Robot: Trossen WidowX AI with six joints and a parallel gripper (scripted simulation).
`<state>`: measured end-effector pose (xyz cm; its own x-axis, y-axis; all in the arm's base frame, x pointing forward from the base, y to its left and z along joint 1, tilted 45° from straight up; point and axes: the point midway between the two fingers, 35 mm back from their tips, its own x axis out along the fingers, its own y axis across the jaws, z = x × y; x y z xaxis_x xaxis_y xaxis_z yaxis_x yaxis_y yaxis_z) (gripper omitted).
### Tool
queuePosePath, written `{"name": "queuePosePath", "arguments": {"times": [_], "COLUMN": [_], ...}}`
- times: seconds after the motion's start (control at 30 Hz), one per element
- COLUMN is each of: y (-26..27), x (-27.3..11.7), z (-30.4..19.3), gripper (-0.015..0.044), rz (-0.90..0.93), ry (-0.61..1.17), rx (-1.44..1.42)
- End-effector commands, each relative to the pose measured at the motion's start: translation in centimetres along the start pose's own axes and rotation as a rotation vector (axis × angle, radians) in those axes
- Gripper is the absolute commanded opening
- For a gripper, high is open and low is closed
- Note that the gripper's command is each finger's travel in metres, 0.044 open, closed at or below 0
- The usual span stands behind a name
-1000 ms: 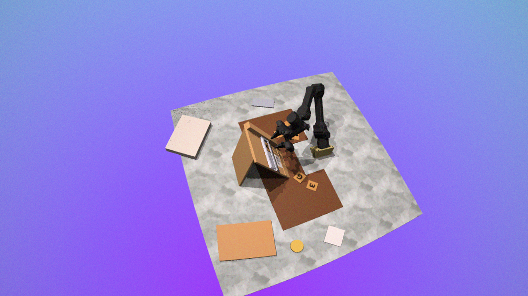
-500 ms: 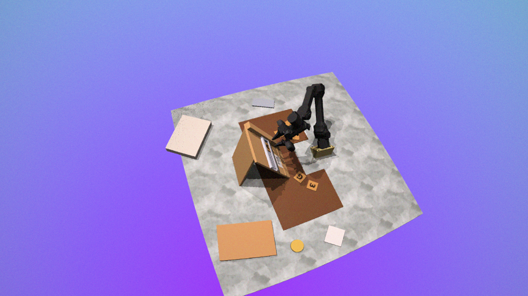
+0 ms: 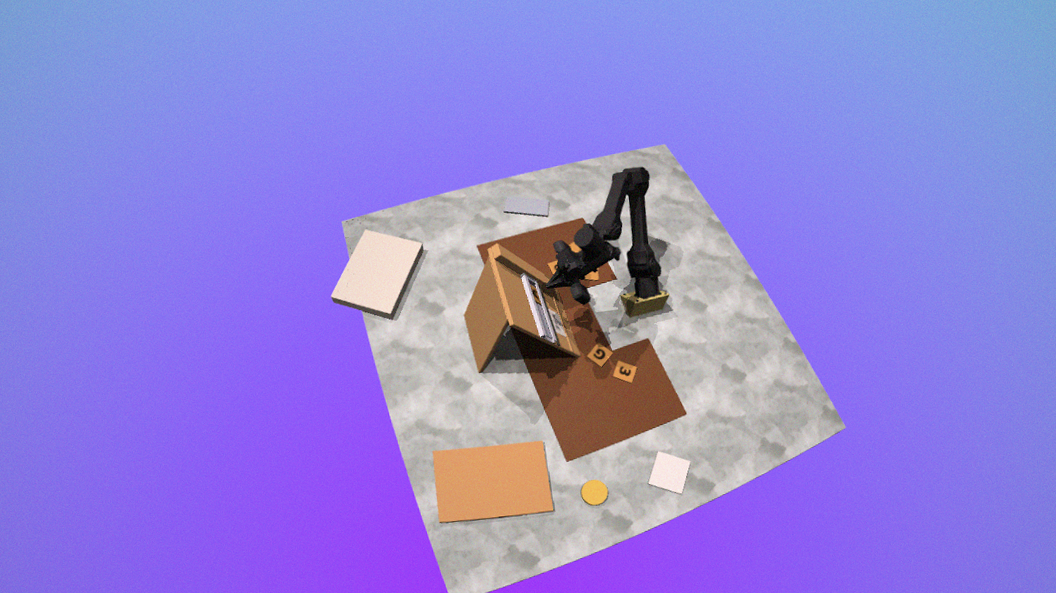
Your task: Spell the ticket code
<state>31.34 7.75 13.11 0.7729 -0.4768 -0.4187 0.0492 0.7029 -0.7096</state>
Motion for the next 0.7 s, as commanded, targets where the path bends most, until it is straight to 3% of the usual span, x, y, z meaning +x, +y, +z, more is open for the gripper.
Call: {"name": "queuePosePath", "arguments": {"times": [0.0,0.53,0.67], "y": [0.7,3.3,3.2], "x": [0.5,1.7,1.6], "z": [0.7,2.6,2.6], "gripper": [0.0,0.0,0.0], "rz": [0.029,0.022,0.0], "ry": [0.057,0.619,0.672], "rx": [0.009,0.018,0.019]}}
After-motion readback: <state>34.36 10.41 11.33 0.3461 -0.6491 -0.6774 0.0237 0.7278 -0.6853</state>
